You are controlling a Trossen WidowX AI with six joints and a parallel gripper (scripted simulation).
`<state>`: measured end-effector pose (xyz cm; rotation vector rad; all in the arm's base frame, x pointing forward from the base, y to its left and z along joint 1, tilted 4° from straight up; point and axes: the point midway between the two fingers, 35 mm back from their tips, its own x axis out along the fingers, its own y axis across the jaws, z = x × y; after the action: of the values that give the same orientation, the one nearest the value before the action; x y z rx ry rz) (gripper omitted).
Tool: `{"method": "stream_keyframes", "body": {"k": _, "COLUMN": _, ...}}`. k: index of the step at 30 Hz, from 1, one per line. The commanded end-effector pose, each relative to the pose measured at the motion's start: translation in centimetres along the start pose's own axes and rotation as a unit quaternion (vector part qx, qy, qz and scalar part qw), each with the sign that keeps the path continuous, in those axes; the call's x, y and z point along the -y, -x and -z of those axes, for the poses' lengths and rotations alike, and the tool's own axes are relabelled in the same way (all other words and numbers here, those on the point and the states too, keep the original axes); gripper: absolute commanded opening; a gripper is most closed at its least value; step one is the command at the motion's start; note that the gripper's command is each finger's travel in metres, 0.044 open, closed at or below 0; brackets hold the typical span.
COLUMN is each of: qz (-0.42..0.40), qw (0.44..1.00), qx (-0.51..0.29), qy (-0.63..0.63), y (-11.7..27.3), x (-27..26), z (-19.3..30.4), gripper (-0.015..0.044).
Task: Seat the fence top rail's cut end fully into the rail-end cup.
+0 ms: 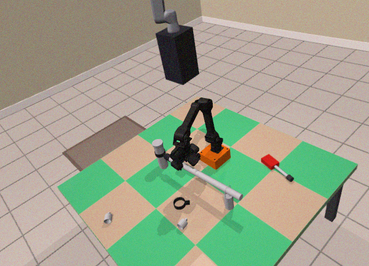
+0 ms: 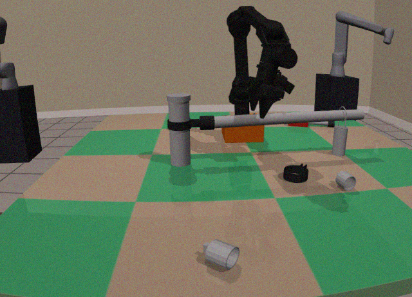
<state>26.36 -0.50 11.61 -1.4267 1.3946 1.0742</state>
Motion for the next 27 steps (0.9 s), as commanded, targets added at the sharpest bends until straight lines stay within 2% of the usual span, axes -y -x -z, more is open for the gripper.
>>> {"method": "stream_keyframes", "body": {"k": 1, "qz": 0.002, "qw": 1.000, "qx": 0.000, "qy": -0.001, "y": 1.5, "x": 0.0, "z": 0.0, "gripper": 0.0440}}
{"method": "stream_keyframes", "body": {"k": 6, "qz": 0.001, "qw": 1.000, "qx": 0.001, "qy": -0.001, "y": 4.5, "x": -0.4, "z": 0.1, "gripper": 0.0440}}
{"method": "stream_keyframes", "body": {"k": 27, "qz": 0.001, "qw": 1.000, "qx": 0.001, "qy": -0.001, "y": 4.5, "x": -0.4, "z": 0.1, "gripper": 0.0440}}
